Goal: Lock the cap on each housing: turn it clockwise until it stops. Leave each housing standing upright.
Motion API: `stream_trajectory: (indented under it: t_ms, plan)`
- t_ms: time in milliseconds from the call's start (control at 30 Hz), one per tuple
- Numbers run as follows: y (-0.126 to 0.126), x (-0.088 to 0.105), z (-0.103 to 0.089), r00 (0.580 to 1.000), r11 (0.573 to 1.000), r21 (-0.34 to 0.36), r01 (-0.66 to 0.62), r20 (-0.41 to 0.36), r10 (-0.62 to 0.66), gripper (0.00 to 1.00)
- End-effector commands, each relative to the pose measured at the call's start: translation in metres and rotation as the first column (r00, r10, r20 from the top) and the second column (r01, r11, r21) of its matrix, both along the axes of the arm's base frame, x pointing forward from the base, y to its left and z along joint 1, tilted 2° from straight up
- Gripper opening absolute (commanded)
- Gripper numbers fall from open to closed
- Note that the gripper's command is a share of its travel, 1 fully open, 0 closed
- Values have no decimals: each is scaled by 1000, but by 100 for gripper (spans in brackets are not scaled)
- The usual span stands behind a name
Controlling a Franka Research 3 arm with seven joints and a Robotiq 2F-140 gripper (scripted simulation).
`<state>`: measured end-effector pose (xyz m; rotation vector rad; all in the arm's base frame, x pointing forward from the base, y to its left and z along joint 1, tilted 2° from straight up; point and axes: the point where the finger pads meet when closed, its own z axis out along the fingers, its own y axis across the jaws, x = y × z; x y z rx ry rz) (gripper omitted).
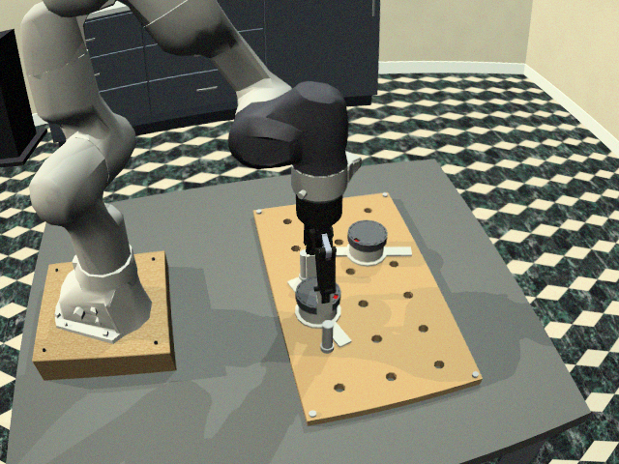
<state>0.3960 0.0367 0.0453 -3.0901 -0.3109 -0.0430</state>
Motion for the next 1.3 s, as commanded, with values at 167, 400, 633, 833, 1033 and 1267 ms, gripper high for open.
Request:
stream_trajectory:
  t_ms: [167, 400, 633, 833, 1033, 1267]
  plan:
    - [-1, -1, -1, 1000, 1000, -2, 11, -1, -11, 10]
    - [-1, -1, -1, 997, 997, -1, 77, -4, -77, 10]
    - [-1, -1, -1, 969, 969, 2, 248, -10, -248, 10]
    - [-1, -1, -1, 938, 938, 4, 347, -15, -347, 10]
    - [-1, -1, -1, 923, 924, 4, 384, -16, -383, 10]
    - [-1, -1, -1, 916, 916, 4, 400, -17, -400, 10]
